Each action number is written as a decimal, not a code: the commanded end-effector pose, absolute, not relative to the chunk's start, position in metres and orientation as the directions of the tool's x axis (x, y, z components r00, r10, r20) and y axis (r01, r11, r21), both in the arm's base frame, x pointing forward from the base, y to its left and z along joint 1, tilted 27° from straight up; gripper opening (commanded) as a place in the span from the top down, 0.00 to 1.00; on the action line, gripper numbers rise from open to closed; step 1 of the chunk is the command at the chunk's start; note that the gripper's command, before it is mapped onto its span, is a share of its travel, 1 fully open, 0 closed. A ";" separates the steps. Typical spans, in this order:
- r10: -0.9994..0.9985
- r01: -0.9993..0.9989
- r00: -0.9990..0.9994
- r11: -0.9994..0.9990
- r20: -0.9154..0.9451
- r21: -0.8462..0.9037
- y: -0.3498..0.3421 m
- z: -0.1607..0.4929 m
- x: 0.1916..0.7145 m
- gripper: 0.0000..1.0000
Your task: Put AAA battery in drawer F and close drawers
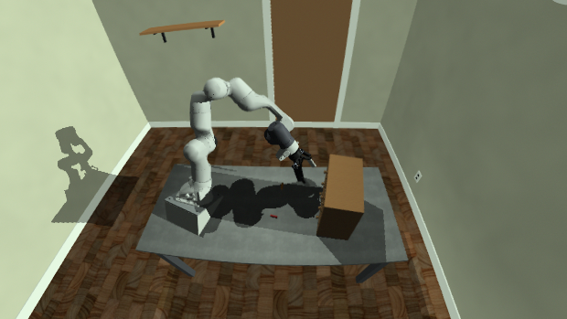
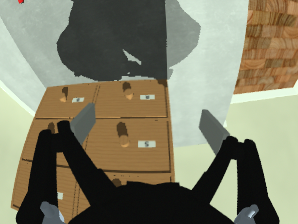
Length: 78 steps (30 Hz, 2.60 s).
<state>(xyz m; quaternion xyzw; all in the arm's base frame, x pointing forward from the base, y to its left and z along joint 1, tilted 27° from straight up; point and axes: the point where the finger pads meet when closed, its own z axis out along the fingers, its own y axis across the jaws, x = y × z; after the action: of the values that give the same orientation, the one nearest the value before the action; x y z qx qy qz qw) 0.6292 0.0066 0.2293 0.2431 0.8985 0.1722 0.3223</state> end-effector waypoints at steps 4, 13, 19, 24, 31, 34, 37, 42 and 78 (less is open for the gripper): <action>0.487 0.226 -0.590 0.865 -0.644 0.448 -0.006 0.232 0.642 0.00; 0.491 0.226 -0.561 0.865 -0.667 0.448 -0.006 0.228 0.647 0.00; 0.492 0.226 -0.556 0.865 -0.670 0.447 -0.005 0.227 0.648 0.00; 0.492 0.226 -0.555 0.865 -0.671 0.447 -0.005 0.227 0.649 0.00; 0.492 0.226 -0.555 0.865 -0.671 0.447 -0.001 0.218 0.650 0.00; 0.492 0.226 -0.555 0.865 -0.671 0.447 0.001 0.214 0.651 0.00; 0.492 0.226 -0.555 0.865 -0.671 0.447 0.009 0.197 0.655 0.00; 0.492 0.226 -0.555 0.865 -0.671 0.447 0.022 0.169 0.660 0.00; 0.492 0.226 -0.555 0.865 -0.671 0.447 0.025 0.162 0.661 0.00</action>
<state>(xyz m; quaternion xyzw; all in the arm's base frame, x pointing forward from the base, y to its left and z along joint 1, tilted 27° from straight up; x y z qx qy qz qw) 0.6594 0.0206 0.1599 0.2441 0.8695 0.1796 0.3901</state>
